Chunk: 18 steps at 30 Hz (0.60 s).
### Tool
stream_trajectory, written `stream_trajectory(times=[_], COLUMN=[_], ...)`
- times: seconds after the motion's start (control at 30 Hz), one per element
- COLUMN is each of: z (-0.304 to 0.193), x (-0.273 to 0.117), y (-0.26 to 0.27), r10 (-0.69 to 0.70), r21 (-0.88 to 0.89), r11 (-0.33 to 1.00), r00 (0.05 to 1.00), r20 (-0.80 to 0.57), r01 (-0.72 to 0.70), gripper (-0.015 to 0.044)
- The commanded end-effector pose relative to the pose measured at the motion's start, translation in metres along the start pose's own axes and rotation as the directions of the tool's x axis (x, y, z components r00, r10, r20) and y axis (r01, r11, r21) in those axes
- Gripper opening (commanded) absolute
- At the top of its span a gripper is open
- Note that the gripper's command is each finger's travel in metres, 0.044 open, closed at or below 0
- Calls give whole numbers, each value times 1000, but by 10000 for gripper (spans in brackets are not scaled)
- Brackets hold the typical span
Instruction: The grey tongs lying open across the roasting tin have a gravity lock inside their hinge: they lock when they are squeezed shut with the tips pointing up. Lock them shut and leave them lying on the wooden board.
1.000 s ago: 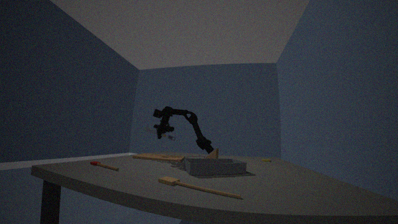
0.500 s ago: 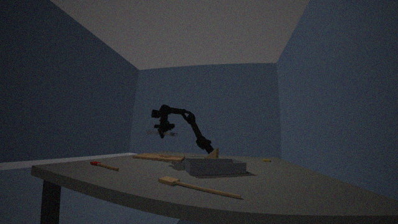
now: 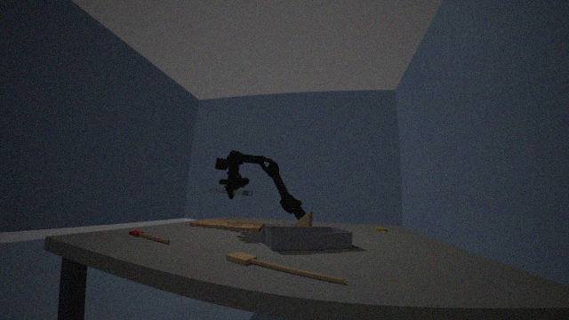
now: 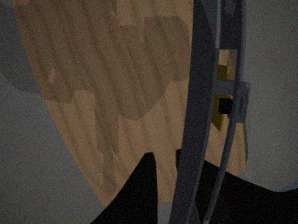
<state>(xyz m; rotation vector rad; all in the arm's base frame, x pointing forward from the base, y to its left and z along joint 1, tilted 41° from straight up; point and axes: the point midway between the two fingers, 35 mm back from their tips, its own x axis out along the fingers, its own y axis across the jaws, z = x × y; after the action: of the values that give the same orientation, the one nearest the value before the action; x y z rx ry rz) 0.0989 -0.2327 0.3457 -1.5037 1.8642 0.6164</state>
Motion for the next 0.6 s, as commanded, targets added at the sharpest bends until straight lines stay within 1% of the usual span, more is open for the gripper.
stream_trajectory(times=[0.0, 0.57], z=[2, 1], x=[7, 34], y=[-2, -5], r10=[2, 5], r21=[-8, -9], r11=[1000, 1000], r00=[1000, 1000], r20=[7, 8], r01=[-2, -5], gripper=[-150, -150])
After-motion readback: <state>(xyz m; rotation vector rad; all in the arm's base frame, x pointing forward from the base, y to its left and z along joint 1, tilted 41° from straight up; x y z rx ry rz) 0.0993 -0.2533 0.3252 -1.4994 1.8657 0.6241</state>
